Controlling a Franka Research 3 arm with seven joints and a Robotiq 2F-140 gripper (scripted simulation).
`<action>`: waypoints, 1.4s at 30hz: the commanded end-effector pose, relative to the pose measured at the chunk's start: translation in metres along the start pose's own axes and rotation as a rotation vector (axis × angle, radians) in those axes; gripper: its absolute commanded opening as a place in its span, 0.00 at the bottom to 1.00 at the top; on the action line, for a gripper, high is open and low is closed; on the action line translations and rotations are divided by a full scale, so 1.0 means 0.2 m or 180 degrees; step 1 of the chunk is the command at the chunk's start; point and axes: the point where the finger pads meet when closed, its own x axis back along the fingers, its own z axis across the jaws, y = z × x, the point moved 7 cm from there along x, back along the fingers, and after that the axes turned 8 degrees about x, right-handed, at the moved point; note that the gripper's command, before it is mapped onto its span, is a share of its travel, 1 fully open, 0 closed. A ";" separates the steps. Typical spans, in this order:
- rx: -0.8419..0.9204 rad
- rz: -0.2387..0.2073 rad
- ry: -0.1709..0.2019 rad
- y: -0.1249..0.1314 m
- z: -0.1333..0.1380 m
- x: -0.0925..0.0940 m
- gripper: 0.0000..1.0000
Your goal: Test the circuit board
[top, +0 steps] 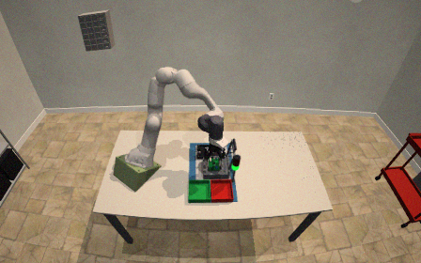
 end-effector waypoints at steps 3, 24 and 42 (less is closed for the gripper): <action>-0.0002 -0.0004 0.0002 0.00 0.01 0.00 0.51; -0.0002 -0.0004 0.0002 0.00 0.01 0.02 0.51; -0.0002 -0.0004 0.0002 0.00 0.01 0.02 0.49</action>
